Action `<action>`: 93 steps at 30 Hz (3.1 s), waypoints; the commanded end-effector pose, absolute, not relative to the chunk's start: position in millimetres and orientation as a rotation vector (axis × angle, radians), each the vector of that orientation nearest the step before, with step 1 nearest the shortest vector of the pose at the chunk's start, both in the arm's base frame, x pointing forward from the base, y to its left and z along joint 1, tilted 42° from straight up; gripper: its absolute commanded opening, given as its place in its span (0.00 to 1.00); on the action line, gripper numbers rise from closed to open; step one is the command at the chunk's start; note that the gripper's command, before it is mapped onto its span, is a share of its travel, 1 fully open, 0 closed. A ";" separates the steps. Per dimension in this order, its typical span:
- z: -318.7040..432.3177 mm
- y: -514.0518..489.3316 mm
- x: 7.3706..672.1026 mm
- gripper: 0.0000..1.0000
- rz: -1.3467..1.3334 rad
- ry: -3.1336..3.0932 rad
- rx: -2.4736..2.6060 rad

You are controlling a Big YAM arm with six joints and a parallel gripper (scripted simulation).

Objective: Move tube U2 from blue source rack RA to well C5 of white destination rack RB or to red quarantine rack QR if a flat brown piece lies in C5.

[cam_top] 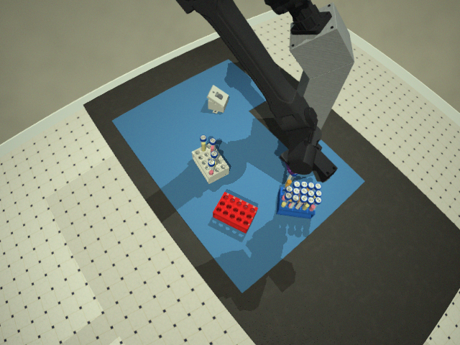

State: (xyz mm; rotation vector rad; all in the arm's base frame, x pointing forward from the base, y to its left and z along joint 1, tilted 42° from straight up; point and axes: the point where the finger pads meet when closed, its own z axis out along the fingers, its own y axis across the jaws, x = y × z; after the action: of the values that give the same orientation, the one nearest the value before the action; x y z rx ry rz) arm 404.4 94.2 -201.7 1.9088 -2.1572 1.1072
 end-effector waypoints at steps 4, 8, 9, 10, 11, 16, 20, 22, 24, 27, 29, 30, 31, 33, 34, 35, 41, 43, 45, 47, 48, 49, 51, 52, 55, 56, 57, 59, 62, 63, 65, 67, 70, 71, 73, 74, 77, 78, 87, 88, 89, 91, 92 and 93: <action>-192.0 90.1 401.5 0.00 1.124 -2.184 1.908; -191.6 84.3 396.3 0.00 1.122 -2.178 1.908; -191.5 82.9 395.0 0.00 1.121 -2.179 1.907; -191.4 82.5 393.4 0.00 1.121 -2.178 1.909; -191.3 83.1 391.7 0.00 1.122 -2.175 1.914; -191.0 80.7 387.3 0.00 1.121 -2.173 1.917; -190.7 73.6 382.0 0.00 1.119 -2.178 1.906; -188.6 70.8 383.0 0.00 1.118 -2.180 1.904; -184.0 70.1 390.6 0.00 1.121 -2.185 1.905; -177.7 66.4 397.4 0.00 1.111 -2.171 1.904; -175.5 65.3 399.7 0.00 1.111 -2.171 1.905; -175.5 65.3 399.7 0.00 1.111 -2.171 1.905; -173.3 73.1 400.6 0.00 1.114 -2.155 1.933; -169.0 61.8 406.8 0.00 1.111 -2.171 1.905; -166.8 60.5 409.1 0.00 1.112 -2.170 1.904; -164.6 59.4 411.5 0.00 1.113 -2.170 1.904; -151.5 52.6 426.0 0.00 1.114 -2.171 1.905; -147.1 50.4 430.8 0.00 1.114 -2.171 1.905; -142.7 48.1 435.6 0.00 1.115 -2.171 1.905; -142.7 48.1 435.6 0.00 1.115 -2.171 1.905; -140.4 62.9 436.2 0.00 1.121 -2.145 1.951; -138.4 51.2 439.9 0.00 1.117 -2.163 1.921; -133.7 43.4 445.3 0.00 1.118 -2.171 1.904; -131.6 42.4 447.8 0.00 1.117 -2.172 1.904; -124.9 39.0 455.0 0.00 1.118 -2.172 1.904; -122.7 37.9 457.5 0.00 1.118 -2.172 1.904; -120.5 36.8 459.9 0.00 1.118 -2.172 1.904; -116.0 34.5 464.7 0.00 1.119 -2.173 1.904; -109.3 32.4 472.0 0.00 1.121 -2.171 1.908; -109.3 32.4 472.0 0.00 1.121 -2.171 1.908; -107.0 46.5 473.2 0.00 1.127 -2.148 1.949; -102.3 27.9 479.3 0.00 1.135 -2.279 1.825; -106.4 27.2 475.4 0.00 1.139 -2.380 1.732; -109.6 33.8 472.0 0.00 1.137 -2.401 1.721; -110.3 37.8 470.8 0.00 1.143 -2.470 1.666; -110.3 37.3 470.9 0.00 1.146 -2.508 1.630; -110.2 37.2 471.0 0.00 1.154 -2.617 1.520; -110.2 37.2 471.0 0.00 1.156 -2.652 1.482; -110.0 37.3 471.1 0.00 1.160 -2.887 1.196; -110.0 37.3 471.1 0.00 1.160 -2.918 1.152; -110.0 37.3 471.2 0.00 1.158 -2.949 1.108; -110.0 37.2 471.2 0.00 1.155 -3.008 1.017; -110.0 37.2 471.2 0.00 1.153 -3.037 0.971; -110.0 37.2 471.2 0.00 1.151 -3.065 0.924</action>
State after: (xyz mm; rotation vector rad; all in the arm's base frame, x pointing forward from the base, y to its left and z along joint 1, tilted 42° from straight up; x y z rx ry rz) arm 470.6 27.7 -114.2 1.0923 -2.9402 1.1634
